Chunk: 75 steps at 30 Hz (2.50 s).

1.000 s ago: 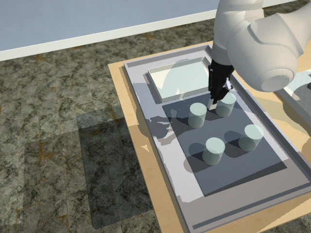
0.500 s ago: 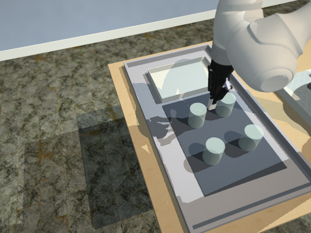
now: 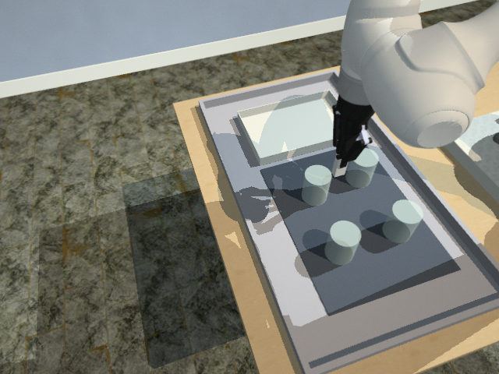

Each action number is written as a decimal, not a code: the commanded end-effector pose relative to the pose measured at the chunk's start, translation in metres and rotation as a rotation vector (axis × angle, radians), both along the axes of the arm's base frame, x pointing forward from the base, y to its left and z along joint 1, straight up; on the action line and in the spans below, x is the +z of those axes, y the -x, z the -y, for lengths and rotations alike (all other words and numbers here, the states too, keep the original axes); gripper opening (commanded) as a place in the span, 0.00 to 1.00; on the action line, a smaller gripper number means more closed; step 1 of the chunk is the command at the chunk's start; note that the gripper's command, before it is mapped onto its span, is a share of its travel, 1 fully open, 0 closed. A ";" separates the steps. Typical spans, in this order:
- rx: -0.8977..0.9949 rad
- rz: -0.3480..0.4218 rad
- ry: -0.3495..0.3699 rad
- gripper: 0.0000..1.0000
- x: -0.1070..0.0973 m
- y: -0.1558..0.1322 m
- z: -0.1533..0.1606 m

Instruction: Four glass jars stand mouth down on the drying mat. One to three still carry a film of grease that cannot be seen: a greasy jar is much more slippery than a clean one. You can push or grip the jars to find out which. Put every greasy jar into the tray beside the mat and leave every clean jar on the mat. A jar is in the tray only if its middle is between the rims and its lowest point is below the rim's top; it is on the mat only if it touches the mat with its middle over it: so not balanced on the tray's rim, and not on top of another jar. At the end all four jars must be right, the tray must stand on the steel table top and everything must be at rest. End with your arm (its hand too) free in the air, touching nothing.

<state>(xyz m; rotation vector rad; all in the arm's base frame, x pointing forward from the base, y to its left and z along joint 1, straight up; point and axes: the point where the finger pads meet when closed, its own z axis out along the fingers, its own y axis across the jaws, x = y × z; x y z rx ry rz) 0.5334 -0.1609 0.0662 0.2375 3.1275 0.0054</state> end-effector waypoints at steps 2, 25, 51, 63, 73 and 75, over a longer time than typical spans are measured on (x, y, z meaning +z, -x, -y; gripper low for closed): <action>0.000 0.000 0.000 0.00 0.000 0.000 0.000; 0.000 0.000 0.000 0.00 0.000 -0.003 0.000; 0.000 0.000 0.000 0.00 0.000 -0.006 0.001; 0.000 0.000 0.000 0.00 0.000 -0.007 0.001; 0.000 0.000 0.000 0.00 0.000 -0.009 0.001; 0.000 0.000 0.000 0.00 0.000 -0.009 0.001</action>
